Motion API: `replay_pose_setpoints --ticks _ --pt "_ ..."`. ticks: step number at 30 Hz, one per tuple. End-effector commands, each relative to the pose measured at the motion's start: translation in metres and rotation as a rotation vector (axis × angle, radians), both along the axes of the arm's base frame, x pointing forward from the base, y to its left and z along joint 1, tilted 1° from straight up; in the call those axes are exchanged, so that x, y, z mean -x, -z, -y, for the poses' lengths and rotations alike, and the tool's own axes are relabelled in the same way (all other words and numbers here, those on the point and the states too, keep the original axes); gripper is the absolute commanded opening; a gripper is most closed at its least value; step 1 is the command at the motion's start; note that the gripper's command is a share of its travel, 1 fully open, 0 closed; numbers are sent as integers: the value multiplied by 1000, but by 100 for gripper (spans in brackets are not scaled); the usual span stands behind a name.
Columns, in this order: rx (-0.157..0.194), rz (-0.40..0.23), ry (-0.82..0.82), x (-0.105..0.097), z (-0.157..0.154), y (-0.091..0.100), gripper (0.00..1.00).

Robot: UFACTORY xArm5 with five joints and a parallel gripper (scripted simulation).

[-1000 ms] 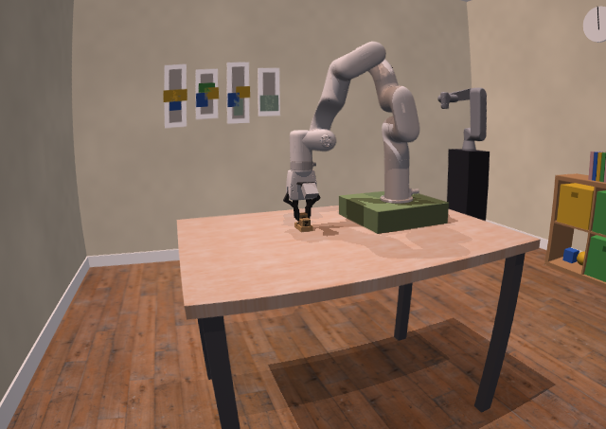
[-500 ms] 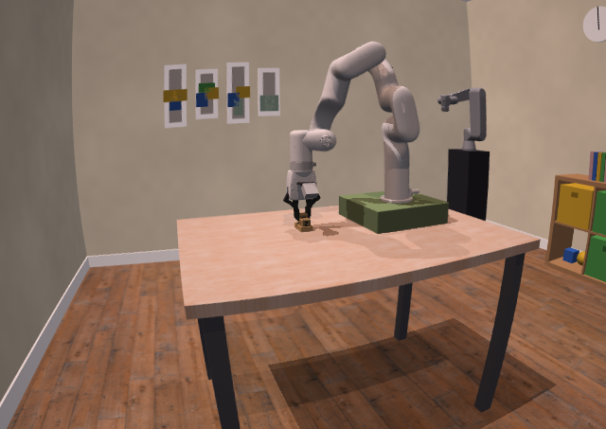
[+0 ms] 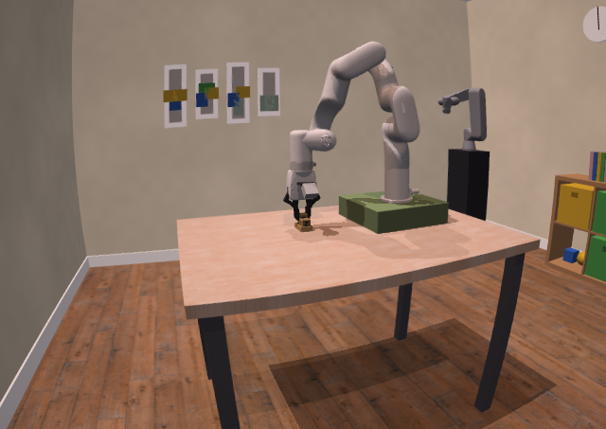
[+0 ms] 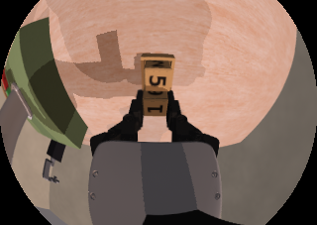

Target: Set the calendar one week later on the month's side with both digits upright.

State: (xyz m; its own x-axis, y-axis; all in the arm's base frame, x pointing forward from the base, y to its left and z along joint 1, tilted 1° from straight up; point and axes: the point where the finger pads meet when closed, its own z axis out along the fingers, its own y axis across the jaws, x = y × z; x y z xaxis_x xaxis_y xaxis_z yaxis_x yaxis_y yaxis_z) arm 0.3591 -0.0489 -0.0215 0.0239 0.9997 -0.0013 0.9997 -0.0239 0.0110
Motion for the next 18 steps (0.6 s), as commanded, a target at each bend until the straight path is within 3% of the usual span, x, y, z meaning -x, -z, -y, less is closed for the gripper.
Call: replay_pose_setpoints --ticks 1,18 --pt "0 3 0 -1 0 -1 27" --pt "0 3 0 -1 0 1 27"
